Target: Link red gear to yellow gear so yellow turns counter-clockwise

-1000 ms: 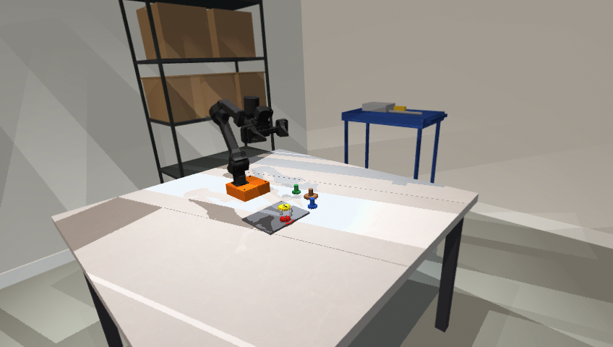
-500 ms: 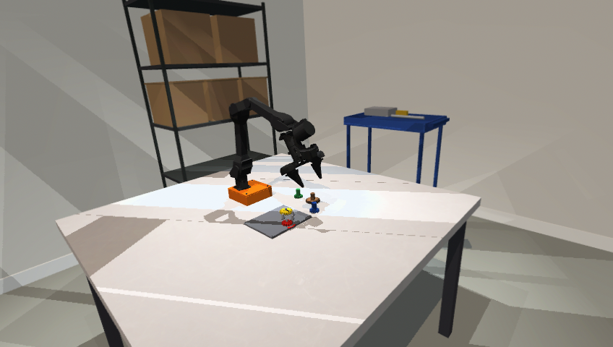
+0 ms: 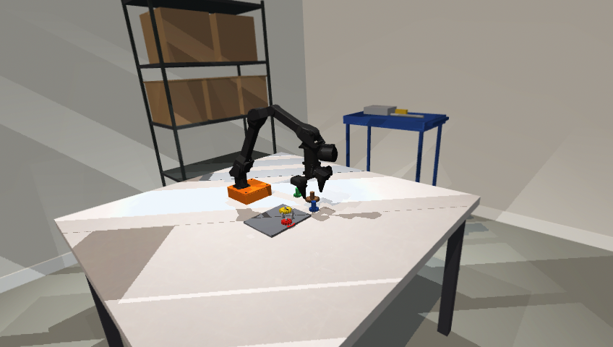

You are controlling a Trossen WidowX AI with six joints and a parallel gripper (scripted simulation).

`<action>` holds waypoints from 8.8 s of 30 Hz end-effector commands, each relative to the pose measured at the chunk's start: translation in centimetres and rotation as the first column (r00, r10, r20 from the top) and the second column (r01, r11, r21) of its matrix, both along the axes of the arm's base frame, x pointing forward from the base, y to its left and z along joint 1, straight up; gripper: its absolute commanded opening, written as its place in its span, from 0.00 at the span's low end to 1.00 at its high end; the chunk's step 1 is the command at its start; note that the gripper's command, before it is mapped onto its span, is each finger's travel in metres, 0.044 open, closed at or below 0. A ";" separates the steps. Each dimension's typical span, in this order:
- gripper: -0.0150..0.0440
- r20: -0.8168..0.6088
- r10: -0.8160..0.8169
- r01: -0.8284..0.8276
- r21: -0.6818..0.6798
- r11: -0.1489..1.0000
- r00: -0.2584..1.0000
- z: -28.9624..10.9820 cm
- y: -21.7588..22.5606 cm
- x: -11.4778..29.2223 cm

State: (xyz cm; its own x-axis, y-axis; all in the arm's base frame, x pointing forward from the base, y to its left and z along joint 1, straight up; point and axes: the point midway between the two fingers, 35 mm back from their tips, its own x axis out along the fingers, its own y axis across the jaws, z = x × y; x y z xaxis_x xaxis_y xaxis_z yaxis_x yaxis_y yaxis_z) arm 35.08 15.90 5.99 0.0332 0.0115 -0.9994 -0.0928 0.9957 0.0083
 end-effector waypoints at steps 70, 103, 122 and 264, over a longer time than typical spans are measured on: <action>0.25 -0.002 -0.004 0.004 0.003 1.000 1.000 -0.9 0.5 0.9; 0.25 -0.002 -0.004 0.004 0.003 1.000 1.000 6.0 0.7 1.3; 0.25 -0.002 -0.004 0.004 0.003 1.000 1.000 9.9 0.5 0.8; 0.25 -0.003 -0.170 0.170 -0.003 0.986 0.986 -2.3 -12.1 1.7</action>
